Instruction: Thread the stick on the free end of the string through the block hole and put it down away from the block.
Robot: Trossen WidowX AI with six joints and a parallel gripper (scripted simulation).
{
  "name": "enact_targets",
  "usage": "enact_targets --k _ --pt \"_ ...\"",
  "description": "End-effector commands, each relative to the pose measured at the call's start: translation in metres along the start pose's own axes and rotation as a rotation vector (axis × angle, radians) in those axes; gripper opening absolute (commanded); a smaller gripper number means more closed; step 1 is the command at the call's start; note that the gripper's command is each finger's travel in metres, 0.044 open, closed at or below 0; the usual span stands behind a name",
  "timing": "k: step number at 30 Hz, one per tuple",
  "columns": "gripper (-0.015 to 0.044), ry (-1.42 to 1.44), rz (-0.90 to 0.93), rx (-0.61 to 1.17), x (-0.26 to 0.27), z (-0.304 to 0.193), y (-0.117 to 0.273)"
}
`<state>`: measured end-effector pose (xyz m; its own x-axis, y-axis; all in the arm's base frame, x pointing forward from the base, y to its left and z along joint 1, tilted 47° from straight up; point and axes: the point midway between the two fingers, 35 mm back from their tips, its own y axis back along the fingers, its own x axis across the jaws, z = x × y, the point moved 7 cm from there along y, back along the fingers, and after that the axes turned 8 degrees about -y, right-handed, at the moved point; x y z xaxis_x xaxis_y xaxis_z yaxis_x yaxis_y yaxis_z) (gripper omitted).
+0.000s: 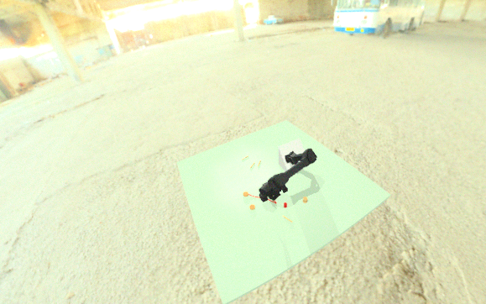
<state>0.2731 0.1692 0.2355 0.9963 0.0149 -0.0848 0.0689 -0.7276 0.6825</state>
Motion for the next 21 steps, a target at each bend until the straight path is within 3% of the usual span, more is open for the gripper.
enact_targets --k 1,21 --pt "0.0 0.001 0.004 0.0 0.0 -0.006 0.001" --pt "0.0 0.0 0.003 0.005 -0.005 -0.032 0.002"
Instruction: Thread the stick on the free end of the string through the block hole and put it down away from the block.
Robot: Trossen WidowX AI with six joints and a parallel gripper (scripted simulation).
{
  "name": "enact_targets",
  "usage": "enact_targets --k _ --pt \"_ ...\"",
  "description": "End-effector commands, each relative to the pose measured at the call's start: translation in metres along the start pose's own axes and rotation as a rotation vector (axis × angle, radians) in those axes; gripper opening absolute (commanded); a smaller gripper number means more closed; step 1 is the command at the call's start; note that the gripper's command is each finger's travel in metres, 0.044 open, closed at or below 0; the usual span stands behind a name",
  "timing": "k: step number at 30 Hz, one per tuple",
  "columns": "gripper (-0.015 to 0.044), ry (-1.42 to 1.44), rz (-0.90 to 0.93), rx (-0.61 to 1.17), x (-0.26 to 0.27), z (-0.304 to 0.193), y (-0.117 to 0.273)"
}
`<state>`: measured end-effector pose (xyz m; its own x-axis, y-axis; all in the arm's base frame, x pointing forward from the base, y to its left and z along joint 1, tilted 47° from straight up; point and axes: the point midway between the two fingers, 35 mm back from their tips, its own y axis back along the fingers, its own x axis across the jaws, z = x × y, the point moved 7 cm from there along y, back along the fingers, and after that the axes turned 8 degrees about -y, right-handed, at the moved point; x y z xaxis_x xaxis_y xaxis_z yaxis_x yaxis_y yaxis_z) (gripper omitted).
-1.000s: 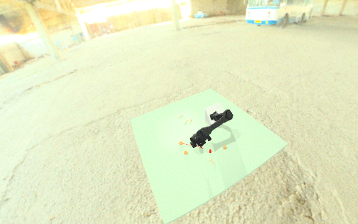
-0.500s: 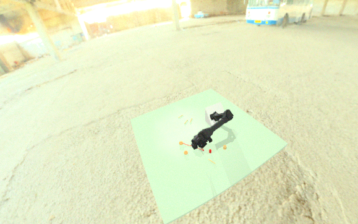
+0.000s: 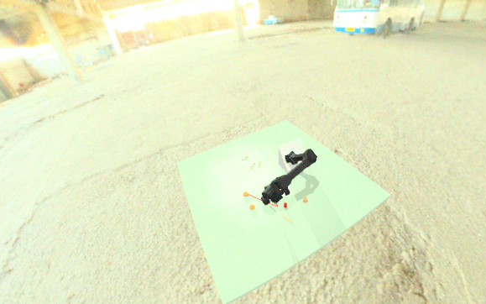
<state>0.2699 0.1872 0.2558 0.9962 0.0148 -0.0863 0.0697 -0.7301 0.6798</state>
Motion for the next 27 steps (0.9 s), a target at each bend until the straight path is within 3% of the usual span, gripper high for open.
enact_targets --k 1,27 --pt "0.0 0.001 0.004 0.001 -0.001 -0.006 0.001" --pt "0.0 0.0 0.002 0.007 -0.012 -0.009 -0.01"
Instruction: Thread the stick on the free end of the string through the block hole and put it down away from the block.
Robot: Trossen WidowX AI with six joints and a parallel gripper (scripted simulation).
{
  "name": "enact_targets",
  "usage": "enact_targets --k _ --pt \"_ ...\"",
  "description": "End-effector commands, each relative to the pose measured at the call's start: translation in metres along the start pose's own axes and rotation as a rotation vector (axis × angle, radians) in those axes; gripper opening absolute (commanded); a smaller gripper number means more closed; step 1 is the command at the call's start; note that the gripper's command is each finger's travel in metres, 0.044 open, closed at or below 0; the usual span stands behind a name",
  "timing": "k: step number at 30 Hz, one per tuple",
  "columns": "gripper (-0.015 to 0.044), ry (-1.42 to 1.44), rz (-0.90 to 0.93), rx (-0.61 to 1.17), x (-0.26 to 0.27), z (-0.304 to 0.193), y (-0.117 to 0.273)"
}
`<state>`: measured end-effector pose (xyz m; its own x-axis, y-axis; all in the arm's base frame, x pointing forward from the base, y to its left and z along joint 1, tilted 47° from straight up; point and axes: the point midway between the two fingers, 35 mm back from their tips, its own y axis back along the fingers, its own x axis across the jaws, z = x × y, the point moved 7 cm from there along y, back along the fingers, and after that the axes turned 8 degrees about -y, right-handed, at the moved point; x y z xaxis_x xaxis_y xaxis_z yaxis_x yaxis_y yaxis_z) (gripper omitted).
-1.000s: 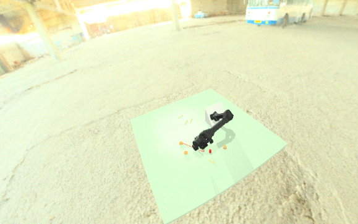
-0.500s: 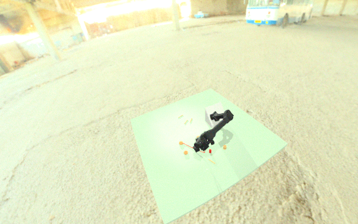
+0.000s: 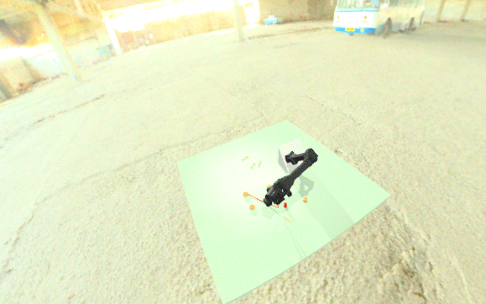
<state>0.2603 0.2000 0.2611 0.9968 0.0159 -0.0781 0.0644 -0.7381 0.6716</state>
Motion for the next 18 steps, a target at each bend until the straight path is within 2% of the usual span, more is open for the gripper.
enact_targets --k 1,18 --pt "0.0 -0.007 -0.003 -0.005 -0.003 0.004 -0.004" --pt "0.0 -0.008 -0.003 -0.006 -0.016 0.013 -0.019"
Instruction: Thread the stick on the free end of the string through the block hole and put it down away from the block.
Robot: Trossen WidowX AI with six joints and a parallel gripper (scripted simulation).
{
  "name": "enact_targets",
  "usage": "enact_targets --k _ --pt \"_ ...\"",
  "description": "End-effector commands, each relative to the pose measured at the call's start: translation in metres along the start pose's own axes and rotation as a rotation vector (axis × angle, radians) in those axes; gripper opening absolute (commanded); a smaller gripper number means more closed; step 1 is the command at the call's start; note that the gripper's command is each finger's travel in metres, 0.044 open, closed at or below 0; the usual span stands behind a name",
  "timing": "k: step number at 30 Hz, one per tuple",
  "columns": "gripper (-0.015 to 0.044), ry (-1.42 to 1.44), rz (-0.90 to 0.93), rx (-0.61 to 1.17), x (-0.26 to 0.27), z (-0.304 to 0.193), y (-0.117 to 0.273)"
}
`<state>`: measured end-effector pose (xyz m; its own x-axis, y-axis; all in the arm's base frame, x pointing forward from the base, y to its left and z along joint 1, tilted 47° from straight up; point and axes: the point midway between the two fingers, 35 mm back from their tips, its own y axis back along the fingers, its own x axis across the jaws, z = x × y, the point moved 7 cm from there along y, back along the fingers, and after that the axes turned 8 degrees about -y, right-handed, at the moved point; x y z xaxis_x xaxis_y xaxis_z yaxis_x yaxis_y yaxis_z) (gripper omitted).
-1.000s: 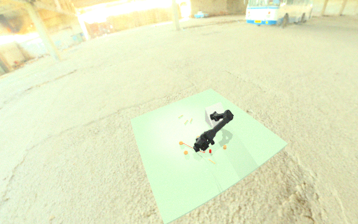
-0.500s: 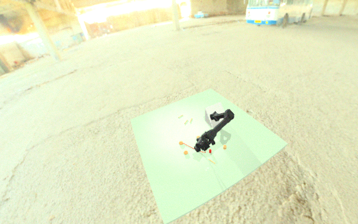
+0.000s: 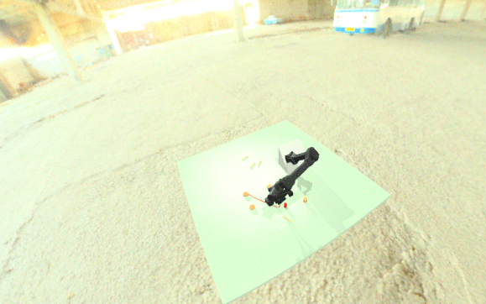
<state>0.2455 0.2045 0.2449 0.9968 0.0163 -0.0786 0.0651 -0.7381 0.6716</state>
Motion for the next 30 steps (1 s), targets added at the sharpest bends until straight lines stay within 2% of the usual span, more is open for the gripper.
enact_targets --k 1,30 --pt "0.0 -0.008 -0.003 -0.006 -0.004 0.004 -0.004" --pt "0.0 -0.007 -0.003 -0.007 -0.021 0.018 -0.022"
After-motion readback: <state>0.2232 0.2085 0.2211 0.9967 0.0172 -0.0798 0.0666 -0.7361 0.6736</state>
